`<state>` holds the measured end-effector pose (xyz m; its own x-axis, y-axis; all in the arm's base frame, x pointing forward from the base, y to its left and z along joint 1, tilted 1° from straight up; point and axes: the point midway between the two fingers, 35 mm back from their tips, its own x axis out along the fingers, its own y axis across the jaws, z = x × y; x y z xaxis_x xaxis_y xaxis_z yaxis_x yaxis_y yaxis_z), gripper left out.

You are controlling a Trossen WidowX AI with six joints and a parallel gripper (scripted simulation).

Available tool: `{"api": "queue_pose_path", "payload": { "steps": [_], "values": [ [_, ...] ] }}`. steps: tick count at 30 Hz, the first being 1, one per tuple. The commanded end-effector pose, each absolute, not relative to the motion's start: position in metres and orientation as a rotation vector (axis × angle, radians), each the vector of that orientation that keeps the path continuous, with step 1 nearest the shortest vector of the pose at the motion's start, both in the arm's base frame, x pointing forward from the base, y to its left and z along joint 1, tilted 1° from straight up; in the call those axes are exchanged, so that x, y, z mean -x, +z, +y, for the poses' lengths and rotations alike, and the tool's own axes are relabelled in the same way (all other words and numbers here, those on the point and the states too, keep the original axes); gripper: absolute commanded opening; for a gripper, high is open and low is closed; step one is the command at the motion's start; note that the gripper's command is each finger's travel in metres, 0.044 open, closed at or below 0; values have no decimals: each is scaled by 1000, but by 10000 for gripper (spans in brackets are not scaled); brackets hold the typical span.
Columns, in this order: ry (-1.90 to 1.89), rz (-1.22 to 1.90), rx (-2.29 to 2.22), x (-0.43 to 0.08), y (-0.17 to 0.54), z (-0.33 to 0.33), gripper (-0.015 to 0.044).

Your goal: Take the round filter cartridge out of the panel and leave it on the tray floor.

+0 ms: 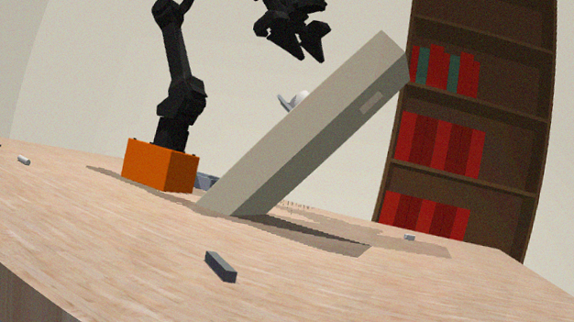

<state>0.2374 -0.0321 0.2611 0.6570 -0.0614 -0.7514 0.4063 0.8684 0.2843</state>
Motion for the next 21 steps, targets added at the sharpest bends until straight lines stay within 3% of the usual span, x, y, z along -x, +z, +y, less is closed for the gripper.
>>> {"api": "queue_pose_path", "payload": {
  "steps": [1, 21],
  "values": [
    [-104, 1017, -79, -220, 216, -28, 305],
    [-104, 1016, -79, -232, 199, -29, 305]
  ]
}}
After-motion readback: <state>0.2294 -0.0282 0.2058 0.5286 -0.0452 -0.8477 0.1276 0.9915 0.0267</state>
